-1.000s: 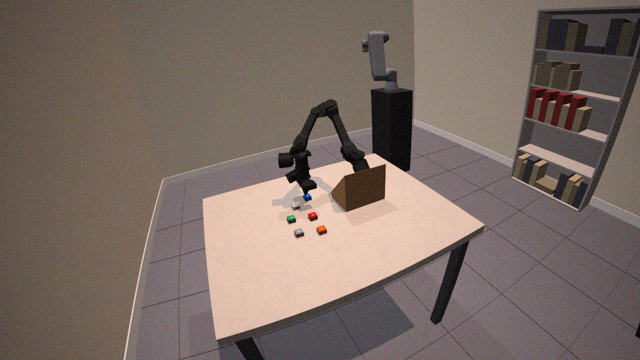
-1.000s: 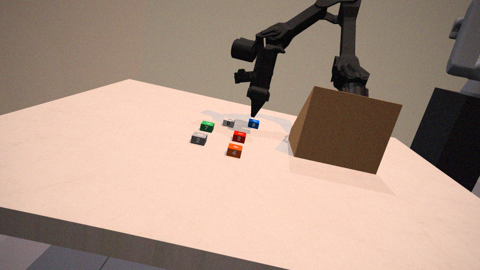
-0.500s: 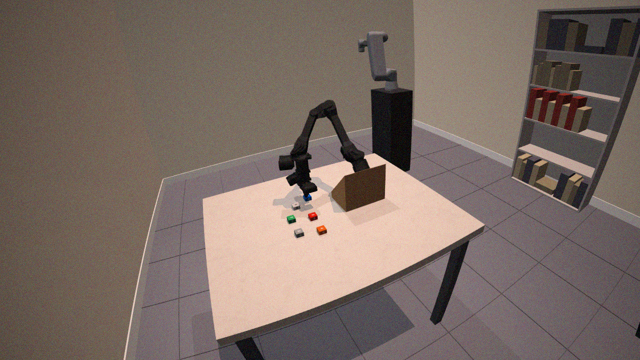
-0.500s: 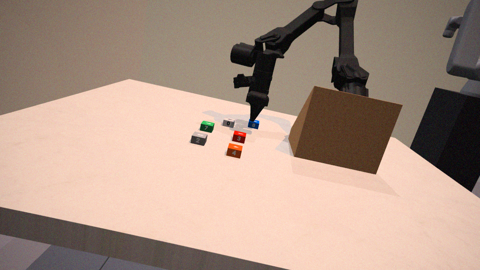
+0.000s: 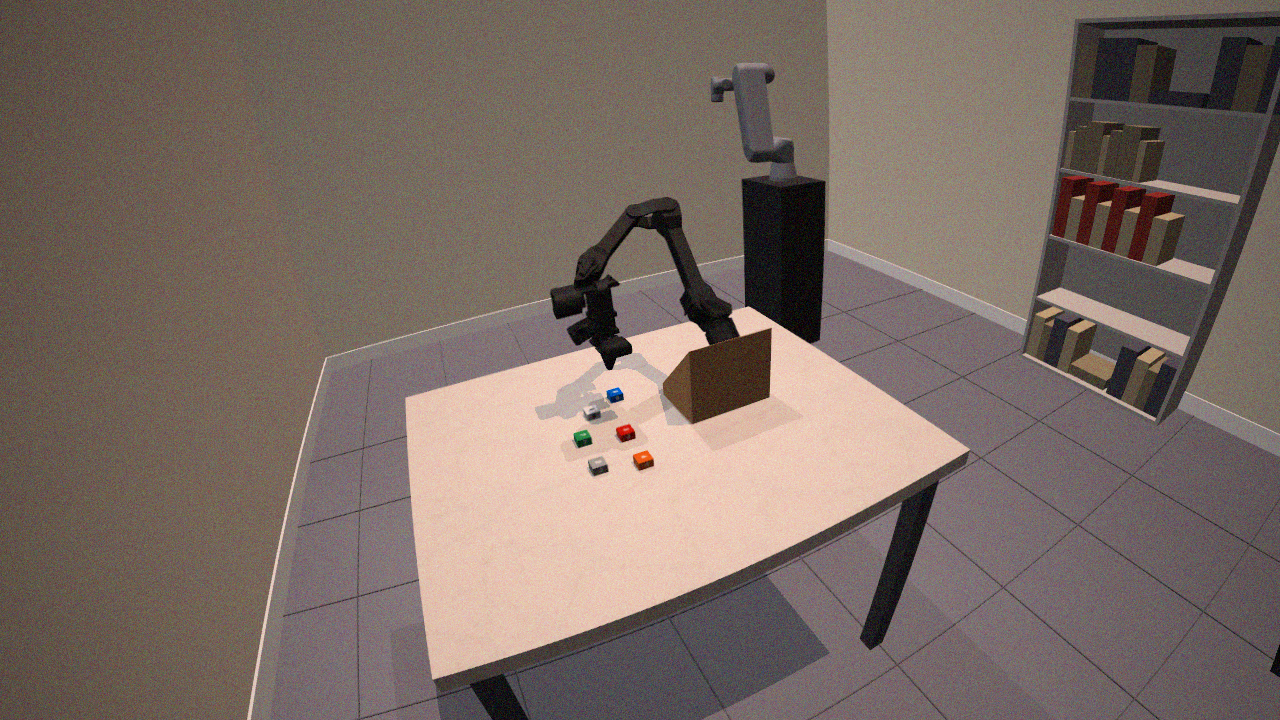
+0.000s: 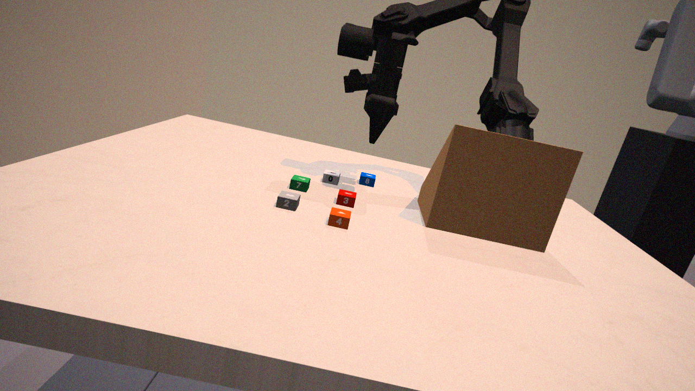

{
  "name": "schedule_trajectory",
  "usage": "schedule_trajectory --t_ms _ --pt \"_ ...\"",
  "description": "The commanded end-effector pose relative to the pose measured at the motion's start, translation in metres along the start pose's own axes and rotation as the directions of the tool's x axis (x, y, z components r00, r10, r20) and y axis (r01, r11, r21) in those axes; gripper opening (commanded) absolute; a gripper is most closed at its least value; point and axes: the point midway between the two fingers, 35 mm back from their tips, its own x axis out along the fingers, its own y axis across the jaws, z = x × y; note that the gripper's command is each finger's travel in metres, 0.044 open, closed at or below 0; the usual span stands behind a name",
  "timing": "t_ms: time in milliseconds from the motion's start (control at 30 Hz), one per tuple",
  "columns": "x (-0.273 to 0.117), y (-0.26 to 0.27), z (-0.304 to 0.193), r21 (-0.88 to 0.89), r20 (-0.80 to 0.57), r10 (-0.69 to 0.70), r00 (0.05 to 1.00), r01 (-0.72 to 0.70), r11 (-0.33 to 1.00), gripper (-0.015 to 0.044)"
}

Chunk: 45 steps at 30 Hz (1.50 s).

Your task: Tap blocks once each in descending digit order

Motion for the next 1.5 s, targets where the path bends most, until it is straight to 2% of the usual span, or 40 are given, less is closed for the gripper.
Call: schedule_trajectory --t_ms 0,233,500,667,833,1000,1467 --pt "-0.034 -0.005 -0.002 0.013 0.014 -0.011 1.000 0.011 1.000 0.0020" --pt "-0.036 0.004 0.012 0.014 0.015 -0.008 1.000 0.008 1.000 0.0020" --pt "-0.039 0.074 0.082 0.015 0.018 -0.001 1.000 0.001 1.000 0.0020" --pt "-0.036 0.125 0.109 0.018 0.018 -0.005 1.000 0.005 1.000 0.0020" --pt "-0.032 0.127 0.110 0.018 0.018 -0.005 1.000 0.005 1.000 0.0020" --pt "0.042 0.126 0.111 0.018 0.019 -0.008 1.000 0.008 1.000 0.0020" --pt "0.057 0.125 0.111 0.018 0.019 -0.009 1.000 0.009 1.000 0.0020"
